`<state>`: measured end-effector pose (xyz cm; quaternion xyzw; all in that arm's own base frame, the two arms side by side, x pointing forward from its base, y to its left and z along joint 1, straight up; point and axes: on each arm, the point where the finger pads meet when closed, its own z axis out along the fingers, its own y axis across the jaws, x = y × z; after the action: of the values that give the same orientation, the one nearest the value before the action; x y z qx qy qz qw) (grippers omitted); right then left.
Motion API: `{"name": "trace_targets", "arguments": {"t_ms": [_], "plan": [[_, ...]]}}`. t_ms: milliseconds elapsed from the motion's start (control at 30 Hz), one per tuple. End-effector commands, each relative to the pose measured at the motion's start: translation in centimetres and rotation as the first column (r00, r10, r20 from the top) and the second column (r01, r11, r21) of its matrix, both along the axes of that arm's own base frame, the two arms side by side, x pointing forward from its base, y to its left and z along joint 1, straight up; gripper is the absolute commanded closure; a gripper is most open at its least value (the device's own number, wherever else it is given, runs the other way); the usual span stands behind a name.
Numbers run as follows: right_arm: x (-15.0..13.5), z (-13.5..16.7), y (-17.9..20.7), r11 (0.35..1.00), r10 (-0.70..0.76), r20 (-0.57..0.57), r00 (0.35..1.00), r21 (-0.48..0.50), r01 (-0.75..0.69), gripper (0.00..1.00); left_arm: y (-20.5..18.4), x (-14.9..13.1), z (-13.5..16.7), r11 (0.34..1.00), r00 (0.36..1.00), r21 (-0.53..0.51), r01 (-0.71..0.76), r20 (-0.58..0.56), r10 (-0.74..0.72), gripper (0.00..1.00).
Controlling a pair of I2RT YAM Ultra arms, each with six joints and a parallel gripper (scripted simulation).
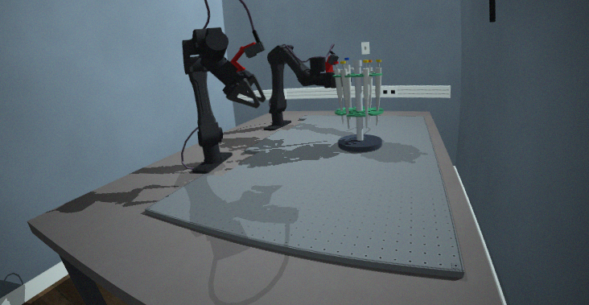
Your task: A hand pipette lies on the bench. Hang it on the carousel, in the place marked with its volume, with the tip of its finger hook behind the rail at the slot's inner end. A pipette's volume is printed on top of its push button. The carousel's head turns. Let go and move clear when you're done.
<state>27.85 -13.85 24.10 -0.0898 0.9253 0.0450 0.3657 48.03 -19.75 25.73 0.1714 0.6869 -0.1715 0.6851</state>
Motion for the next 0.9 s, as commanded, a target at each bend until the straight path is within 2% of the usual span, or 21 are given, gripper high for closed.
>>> {"name": "trace_targets", "arguments": {"t_ms": [0,867], "plan": [[0.46,1.19,-0.38,1.000,0.005,0.042,0.999,-0.018,-0.005,0.00,0.30,-0.11,4.02,0.999,0.995,-0.041,0.002,0.098,0.002,0.88],[0.46,1.19,-0.38,1.000,0.005,0.042,0.999,-0.018,-0.005,0.00,-0.35,-0.65,3.05,0.999,0.997,-0.034,0.005,0.078,-0.003,0.88]]}}
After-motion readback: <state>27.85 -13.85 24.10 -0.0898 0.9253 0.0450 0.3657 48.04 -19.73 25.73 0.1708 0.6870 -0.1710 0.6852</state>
